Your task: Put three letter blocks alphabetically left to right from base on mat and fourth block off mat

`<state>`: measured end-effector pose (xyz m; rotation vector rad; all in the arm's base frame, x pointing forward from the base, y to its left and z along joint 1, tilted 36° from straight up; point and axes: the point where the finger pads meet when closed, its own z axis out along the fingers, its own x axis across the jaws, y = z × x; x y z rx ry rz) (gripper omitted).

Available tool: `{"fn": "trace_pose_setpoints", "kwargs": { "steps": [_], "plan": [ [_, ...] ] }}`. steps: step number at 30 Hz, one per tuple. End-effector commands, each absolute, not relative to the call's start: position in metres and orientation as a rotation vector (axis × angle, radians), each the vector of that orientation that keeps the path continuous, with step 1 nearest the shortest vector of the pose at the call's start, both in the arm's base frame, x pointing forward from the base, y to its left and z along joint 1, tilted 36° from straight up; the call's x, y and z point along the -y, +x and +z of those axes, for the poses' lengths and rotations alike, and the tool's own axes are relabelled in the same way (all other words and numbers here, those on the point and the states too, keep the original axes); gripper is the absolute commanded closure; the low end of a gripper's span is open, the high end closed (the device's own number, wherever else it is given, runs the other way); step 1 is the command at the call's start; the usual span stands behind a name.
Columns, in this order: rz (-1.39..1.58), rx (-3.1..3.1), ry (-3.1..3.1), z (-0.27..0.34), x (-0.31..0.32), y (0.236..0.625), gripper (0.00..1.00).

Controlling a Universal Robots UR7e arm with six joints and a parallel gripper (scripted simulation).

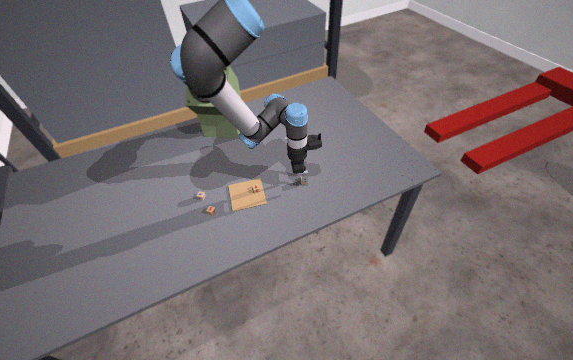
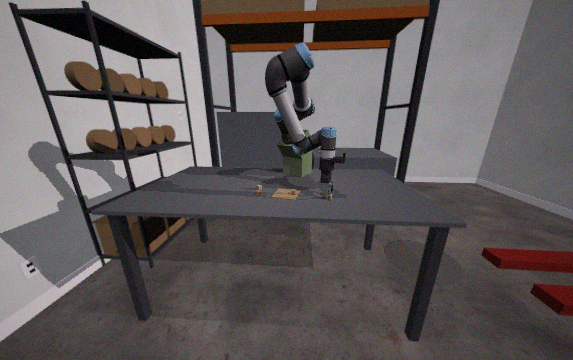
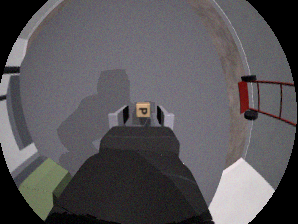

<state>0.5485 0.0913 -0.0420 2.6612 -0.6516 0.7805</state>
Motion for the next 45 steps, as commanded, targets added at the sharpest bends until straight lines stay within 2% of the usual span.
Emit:
{"fn": "trace_pose_setpoints", "kwargs": {
  "steps": [1,45],
  "plan": [
    [0.784,0.655,2.660,-0.043,-0.089,0.552,0.00],
    [0.783,0.653,2.661,-0.067,-0.078,0.564,0.00]
  ]
}}
